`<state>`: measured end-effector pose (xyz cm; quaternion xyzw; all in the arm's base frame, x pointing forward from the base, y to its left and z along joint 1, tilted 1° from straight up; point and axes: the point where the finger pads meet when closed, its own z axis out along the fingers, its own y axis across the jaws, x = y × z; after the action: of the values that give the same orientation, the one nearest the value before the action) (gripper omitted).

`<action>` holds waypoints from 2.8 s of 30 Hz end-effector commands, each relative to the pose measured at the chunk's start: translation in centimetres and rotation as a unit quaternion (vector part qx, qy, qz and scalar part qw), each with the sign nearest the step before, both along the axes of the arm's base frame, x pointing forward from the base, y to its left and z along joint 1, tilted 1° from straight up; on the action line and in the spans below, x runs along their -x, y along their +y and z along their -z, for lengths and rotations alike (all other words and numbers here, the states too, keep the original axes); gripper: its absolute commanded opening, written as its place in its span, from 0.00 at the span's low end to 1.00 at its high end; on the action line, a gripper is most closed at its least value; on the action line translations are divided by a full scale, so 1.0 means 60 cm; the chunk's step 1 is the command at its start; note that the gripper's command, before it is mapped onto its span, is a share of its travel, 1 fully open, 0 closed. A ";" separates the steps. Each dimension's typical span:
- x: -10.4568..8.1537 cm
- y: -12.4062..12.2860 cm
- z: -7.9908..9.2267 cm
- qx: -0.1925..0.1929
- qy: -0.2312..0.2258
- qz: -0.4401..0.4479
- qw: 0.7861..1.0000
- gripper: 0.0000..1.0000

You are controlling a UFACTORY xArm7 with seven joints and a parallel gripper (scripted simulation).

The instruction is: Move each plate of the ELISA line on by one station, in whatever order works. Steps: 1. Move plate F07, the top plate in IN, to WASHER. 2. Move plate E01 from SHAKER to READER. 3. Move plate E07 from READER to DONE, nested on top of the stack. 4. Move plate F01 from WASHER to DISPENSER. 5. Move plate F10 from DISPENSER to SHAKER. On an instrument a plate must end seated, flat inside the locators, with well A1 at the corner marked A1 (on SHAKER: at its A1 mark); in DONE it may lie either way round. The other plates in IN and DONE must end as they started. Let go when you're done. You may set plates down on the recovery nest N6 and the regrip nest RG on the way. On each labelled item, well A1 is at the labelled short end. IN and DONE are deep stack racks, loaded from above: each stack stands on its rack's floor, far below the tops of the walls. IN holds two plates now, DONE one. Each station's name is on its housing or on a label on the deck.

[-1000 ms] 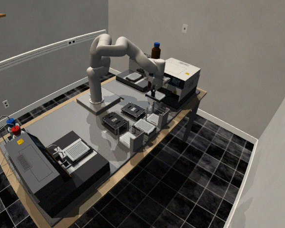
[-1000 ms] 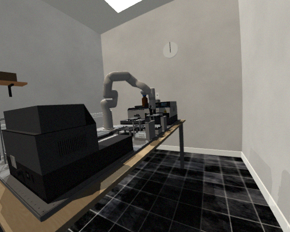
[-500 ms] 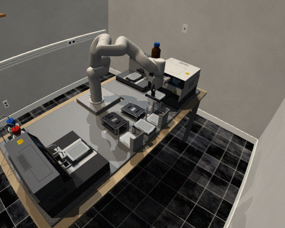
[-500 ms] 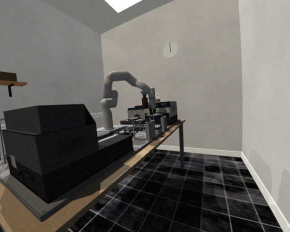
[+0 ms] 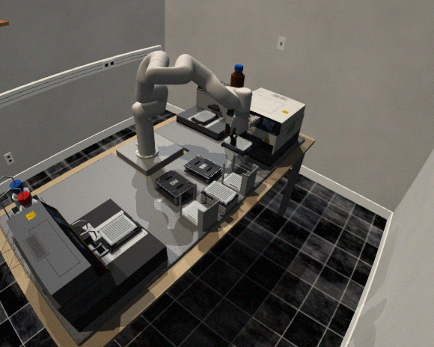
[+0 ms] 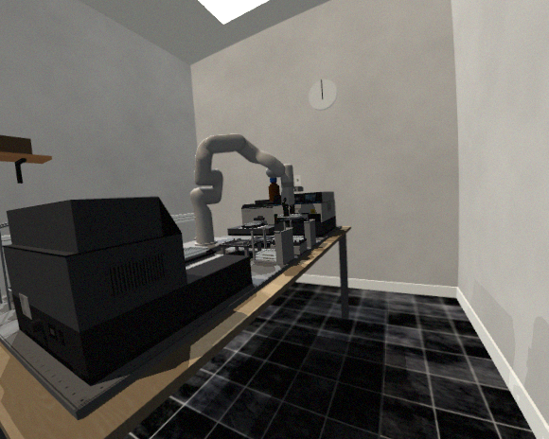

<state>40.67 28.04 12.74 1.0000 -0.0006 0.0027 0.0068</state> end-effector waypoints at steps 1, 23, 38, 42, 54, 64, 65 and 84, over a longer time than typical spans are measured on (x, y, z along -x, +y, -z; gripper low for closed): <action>-0.001 0.001 -0.009 -0.001 -0.001 0.000 1.000 0.00; -0.001 0.002 -0.053 -0.001 -0.001 0.000 1.000 0.00; -0.001 0.002 -0.082 -0.001 -0.001 0.000 1.000 0.00; -0.001 0.002 -0.091 -0.001 -0.001 0.000 1.000 0.00; -0.001 0.002 -0.113 -0.001 -0.001 0.000 1.000 0.00; -0.001 0.002 -0.114 -0.001 -0.001 0.000 1.000 0.00; -0.004 -0.002 -0.115 -0.001 -0.001 -0.005 1.000 0.00; -0.057 -0.066 -0.116 -0.001 -0.001 -0.005 1.000 0.00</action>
<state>43.65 24.41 19.56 1.0000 0.0033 0.0025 0.0070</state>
